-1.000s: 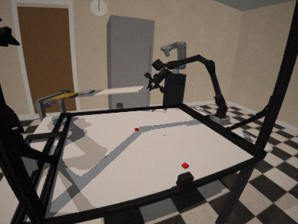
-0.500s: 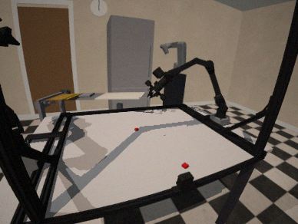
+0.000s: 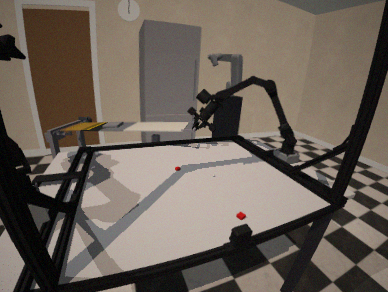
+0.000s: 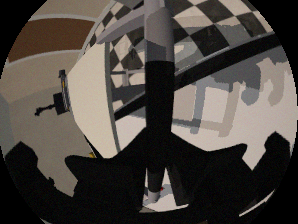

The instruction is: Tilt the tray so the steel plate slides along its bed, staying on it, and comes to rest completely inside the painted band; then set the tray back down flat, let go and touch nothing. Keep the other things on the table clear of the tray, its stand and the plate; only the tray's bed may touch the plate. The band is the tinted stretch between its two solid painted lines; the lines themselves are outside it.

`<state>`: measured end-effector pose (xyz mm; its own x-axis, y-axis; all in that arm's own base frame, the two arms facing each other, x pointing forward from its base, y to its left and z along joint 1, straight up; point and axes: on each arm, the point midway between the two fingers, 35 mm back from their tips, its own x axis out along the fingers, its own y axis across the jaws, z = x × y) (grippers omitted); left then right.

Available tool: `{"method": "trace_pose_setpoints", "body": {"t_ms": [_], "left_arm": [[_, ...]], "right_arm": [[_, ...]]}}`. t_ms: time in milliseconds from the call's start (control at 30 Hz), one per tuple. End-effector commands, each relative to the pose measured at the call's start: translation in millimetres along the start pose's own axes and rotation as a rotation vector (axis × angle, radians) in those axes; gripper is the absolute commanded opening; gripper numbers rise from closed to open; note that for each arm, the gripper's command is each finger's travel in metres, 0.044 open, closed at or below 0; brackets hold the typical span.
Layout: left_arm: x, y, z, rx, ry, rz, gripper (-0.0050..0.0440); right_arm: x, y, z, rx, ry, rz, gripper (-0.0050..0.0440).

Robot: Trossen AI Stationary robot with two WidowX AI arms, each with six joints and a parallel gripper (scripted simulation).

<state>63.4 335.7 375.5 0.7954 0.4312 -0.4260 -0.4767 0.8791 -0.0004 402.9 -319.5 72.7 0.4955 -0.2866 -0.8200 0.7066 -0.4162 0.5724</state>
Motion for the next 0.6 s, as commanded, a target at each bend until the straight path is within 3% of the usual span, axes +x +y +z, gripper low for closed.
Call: {"method": "trace_pose_setpoints", "body": {"t_ms": [0, 567], "left_arm": [[0, 0, 0, 0.001, -0.002, -0.002, 0.044], [0, 0, 0, 0.001, -0.002, -0.002, 0.044]], "right_arm": [[-25, 22, 1, -0.002, -0.003, 0.049, 0.0], [-37, 33, 1, -0.002, -0.003, 0.074, 0.0]]}}
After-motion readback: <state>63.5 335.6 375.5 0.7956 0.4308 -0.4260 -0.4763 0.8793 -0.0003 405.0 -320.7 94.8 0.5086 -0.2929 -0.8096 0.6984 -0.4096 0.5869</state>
